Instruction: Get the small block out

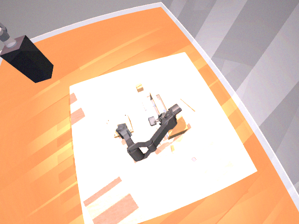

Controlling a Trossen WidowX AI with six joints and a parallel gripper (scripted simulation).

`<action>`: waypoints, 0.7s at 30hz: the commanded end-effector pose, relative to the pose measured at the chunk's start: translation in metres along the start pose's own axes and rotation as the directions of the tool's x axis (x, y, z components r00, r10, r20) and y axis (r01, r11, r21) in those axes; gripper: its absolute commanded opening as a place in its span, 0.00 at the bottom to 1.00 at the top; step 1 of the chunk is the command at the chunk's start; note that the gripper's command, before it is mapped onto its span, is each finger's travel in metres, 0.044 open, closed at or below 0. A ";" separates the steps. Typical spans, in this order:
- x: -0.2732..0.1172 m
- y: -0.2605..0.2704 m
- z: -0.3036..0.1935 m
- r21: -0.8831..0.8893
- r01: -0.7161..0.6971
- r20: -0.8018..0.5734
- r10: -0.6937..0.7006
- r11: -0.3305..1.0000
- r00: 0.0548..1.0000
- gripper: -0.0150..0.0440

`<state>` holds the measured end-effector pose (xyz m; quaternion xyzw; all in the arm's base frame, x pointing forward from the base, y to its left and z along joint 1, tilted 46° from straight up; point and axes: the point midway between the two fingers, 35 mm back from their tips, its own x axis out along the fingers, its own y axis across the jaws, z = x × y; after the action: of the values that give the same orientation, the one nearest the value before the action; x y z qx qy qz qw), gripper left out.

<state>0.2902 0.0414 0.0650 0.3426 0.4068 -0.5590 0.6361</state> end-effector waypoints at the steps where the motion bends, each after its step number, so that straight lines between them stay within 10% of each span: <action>1: 0.007 -0.001 0.002 -0.006 0.002 0.005 -0.002 1.000 1.000 0.93; 21: 0.021 -0.001 -0.019 0.000 0.000 0.000 0.000 1.000 1.000 0.93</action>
<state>0.2897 0.0448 0.0446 0.3423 0.4058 -0.5560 0.6396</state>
